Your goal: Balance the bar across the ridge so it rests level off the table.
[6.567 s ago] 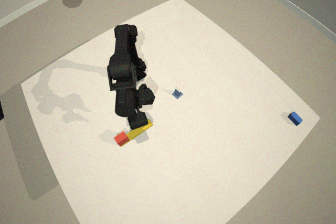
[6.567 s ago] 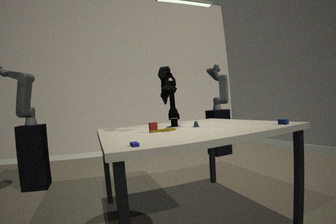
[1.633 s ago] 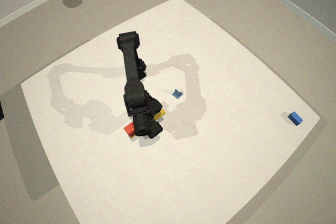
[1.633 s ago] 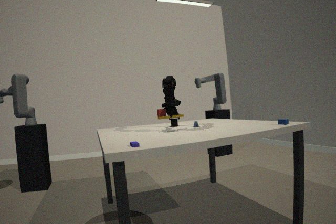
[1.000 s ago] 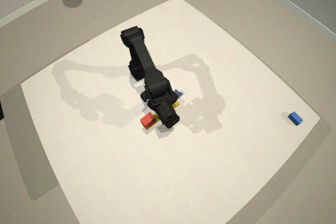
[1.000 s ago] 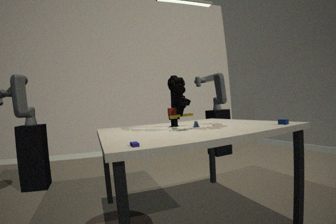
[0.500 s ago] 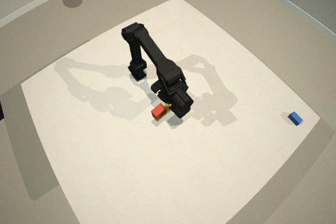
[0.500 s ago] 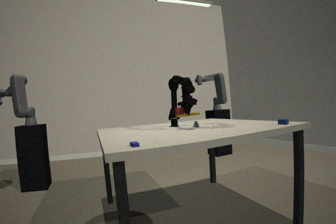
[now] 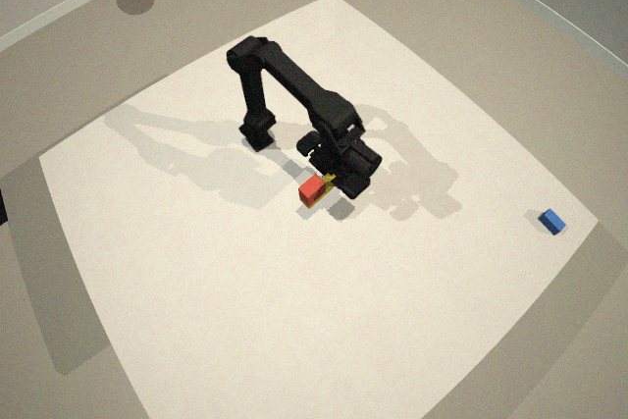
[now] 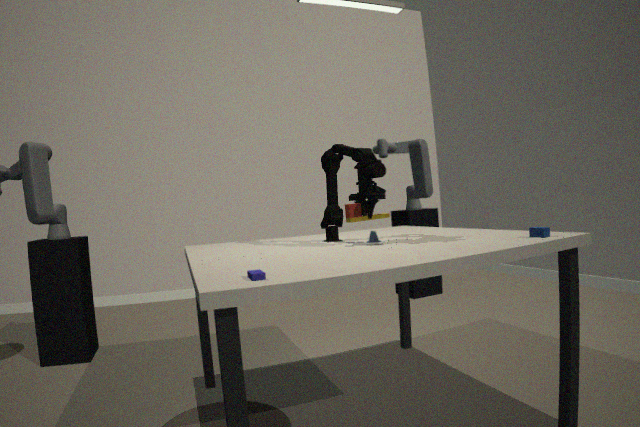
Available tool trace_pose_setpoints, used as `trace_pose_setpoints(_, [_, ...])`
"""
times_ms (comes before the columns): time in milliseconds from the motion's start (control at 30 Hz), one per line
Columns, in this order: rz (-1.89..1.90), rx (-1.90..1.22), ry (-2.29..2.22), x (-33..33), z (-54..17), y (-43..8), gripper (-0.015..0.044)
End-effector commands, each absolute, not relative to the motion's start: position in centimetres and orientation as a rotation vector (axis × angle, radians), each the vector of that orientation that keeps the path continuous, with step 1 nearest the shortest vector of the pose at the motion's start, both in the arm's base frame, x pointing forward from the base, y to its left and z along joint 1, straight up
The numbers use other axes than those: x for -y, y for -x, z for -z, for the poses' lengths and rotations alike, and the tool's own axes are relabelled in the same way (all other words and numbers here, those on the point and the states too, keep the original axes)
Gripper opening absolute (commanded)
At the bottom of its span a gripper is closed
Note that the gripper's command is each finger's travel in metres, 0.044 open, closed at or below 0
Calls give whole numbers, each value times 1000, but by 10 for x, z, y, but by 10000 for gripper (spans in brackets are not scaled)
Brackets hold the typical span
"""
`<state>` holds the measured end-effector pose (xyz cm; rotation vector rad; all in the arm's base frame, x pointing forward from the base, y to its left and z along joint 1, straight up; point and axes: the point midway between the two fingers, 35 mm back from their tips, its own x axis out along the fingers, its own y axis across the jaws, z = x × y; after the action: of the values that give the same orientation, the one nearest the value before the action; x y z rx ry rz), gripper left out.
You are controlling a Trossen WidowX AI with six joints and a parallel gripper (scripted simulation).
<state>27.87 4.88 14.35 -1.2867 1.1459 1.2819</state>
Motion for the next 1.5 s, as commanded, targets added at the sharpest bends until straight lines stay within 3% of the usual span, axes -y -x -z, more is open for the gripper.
trace_pose_setpoints(0, [-1276, -1136, 1297, -64, -146, -271, 0])
trace_pose_setpoints(667, [-1307, -1116, 1320, -122, -143, -226, 0])
trace_pose_setpoints(1467, [-1308, -1115, 1320, -123, -110, -227, 0])
